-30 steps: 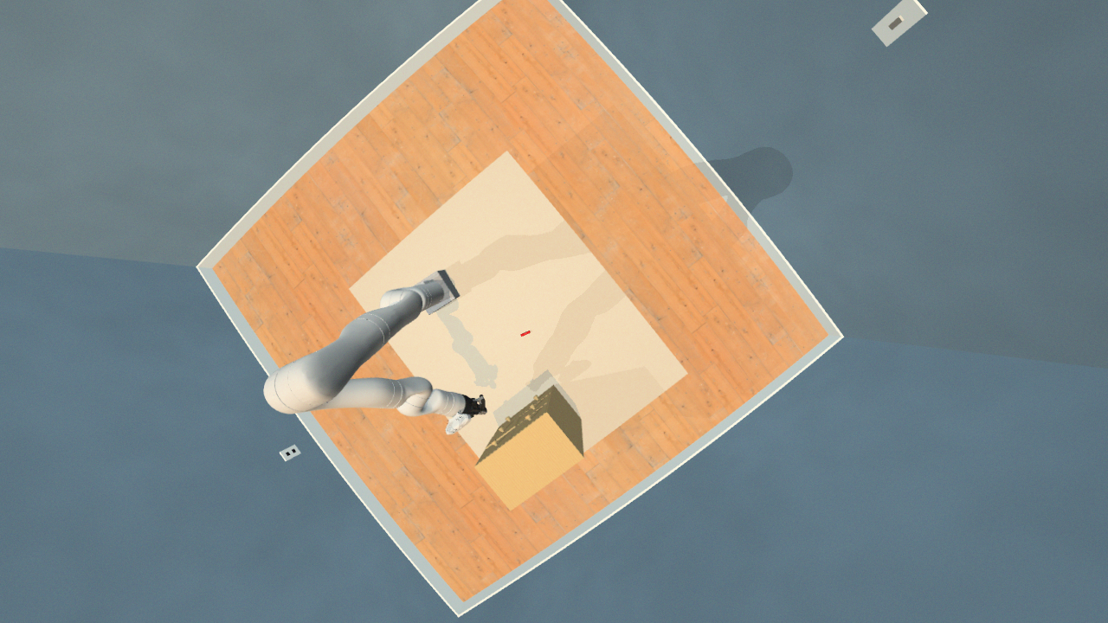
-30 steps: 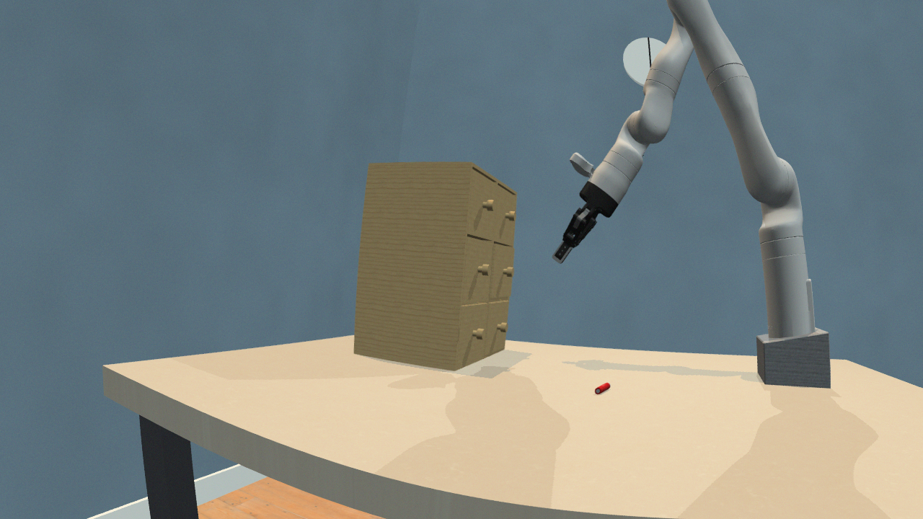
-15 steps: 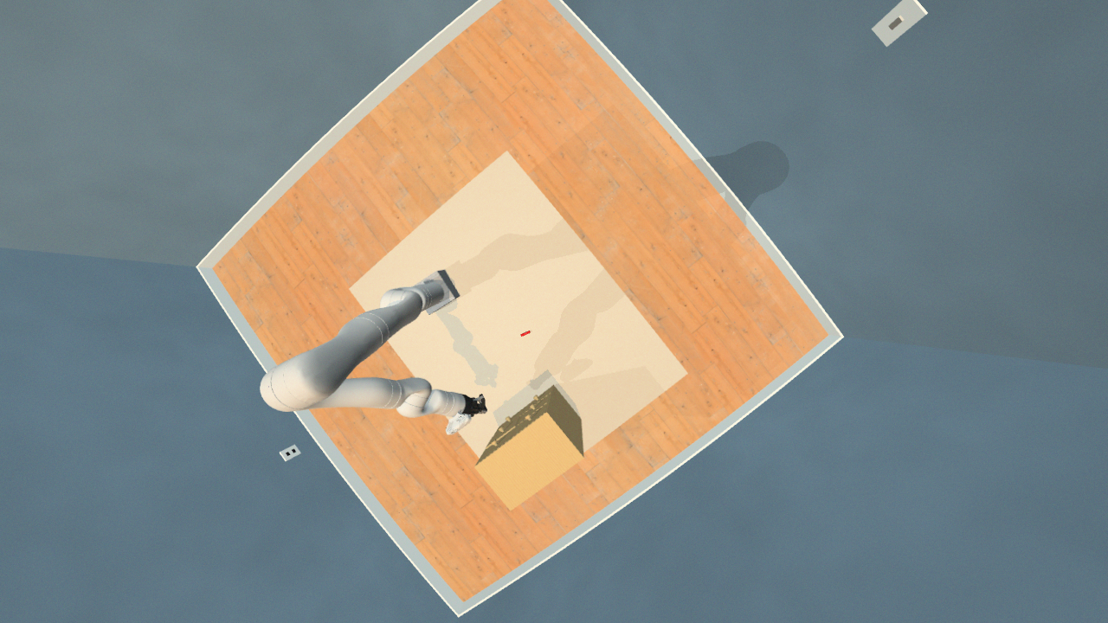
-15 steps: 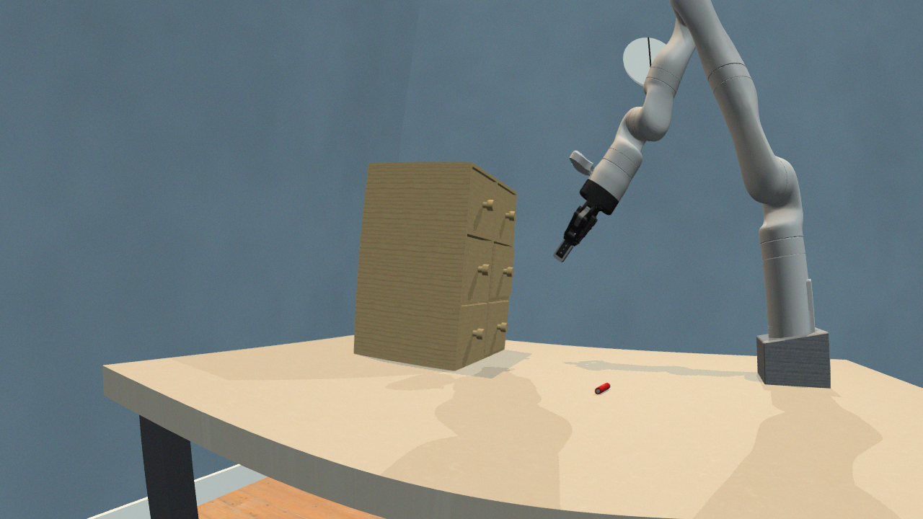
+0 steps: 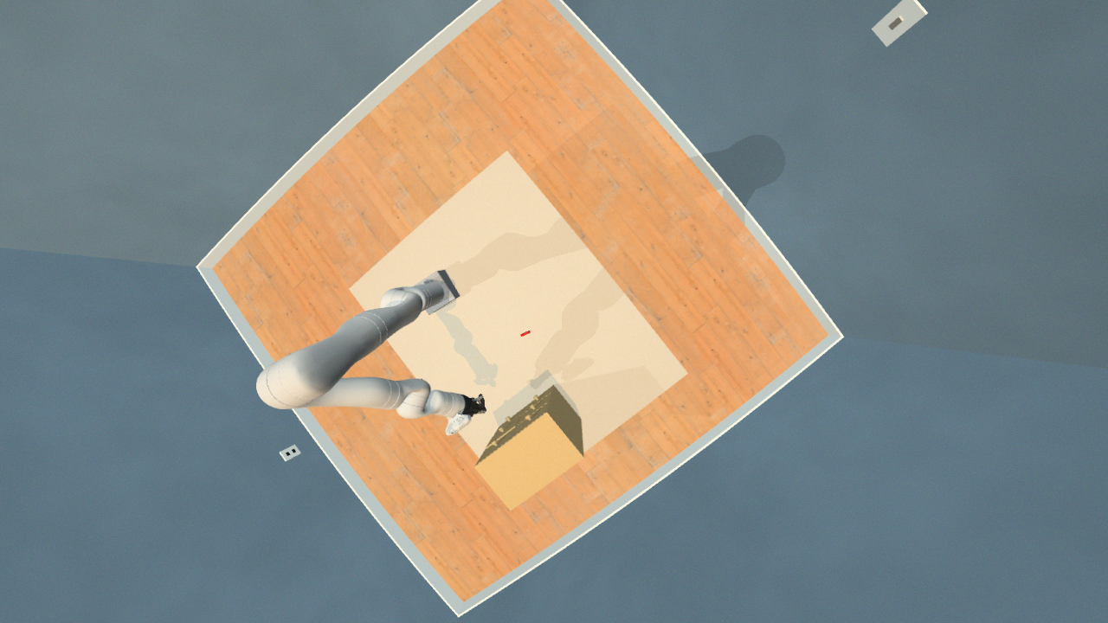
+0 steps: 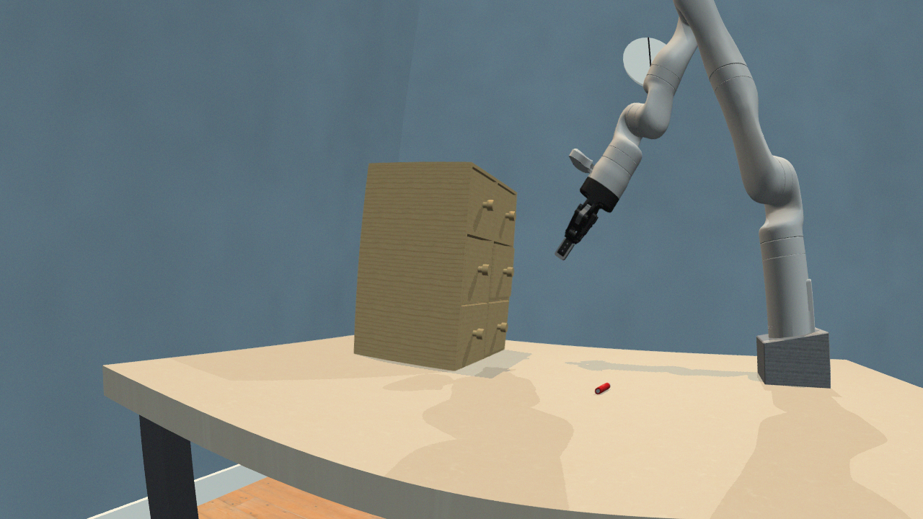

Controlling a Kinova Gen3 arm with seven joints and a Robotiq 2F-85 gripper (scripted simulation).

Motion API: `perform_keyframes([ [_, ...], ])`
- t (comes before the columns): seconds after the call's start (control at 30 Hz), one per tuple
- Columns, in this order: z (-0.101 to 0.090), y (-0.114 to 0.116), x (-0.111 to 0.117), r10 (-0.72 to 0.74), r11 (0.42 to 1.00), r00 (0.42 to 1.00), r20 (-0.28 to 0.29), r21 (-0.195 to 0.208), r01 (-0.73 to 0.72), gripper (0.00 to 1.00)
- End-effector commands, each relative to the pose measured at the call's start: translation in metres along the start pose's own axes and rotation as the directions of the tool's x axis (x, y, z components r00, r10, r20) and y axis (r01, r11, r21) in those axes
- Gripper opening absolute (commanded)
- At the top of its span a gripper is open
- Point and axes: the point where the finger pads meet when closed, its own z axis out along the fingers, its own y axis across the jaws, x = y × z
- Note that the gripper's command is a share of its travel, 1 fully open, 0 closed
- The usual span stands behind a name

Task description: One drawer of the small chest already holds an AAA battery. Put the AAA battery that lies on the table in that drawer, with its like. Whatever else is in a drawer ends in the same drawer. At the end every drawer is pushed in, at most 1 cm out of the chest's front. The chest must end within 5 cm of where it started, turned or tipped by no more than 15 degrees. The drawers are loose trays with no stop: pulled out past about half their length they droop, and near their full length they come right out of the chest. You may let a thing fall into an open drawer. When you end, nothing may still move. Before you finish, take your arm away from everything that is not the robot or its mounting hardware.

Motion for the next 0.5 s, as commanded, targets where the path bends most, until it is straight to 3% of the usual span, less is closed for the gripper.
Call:
perform_keyframes([
  [0.0, -0.0034, 0.0090, 0.0017, 0.009, 1.000, 1.000, 0.006, -0.014, -0.009, 0.00],
  [0.47, -0.0061, 0.0066, 0.0013, 0.009, 1.000, 1.000, 0.021, -0.006, -0.009, 0.00],
])
